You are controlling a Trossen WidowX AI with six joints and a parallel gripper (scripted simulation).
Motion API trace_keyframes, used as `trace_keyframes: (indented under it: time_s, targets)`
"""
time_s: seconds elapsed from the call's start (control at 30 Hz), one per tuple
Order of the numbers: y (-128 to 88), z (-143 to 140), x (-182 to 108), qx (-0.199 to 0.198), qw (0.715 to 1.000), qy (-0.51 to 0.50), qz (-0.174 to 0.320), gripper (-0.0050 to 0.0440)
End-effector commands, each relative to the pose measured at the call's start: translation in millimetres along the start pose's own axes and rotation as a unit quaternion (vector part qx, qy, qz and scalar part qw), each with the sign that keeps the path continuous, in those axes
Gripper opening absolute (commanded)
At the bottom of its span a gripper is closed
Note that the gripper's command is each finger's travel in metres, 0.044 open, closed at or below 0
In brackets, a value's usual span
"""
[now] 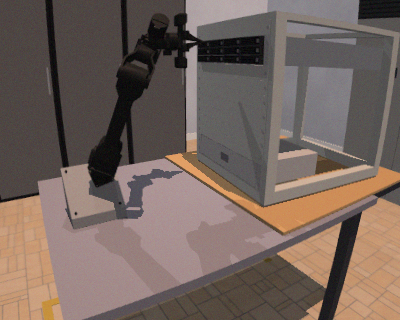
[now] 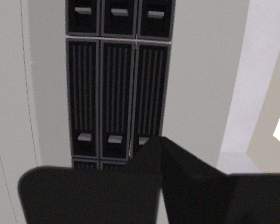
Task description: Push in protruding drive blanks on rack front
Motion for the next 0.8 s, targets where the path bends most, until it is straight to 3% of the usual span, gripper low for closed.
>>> trace_keyframes:
  time_s: [0.0,0.77]
  targets:
    - [8.1,-3.4,-6.4,-0.003,1.0,0.009,0.004,-0.005]
    - [15.1,-3.6,-2.3,-0.003,1.0,0.009,0.004,-0.005]
Point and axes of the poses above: the point midway between the two fingers, 35 mm back from their tips, its own y axis out along the fingers, its own z axis across the jaws, x = y × z, the point moved 9 cm from there along -y, back along the fingers, and after that the axes turned 10 degrees about -y, right-handed, at the moved point
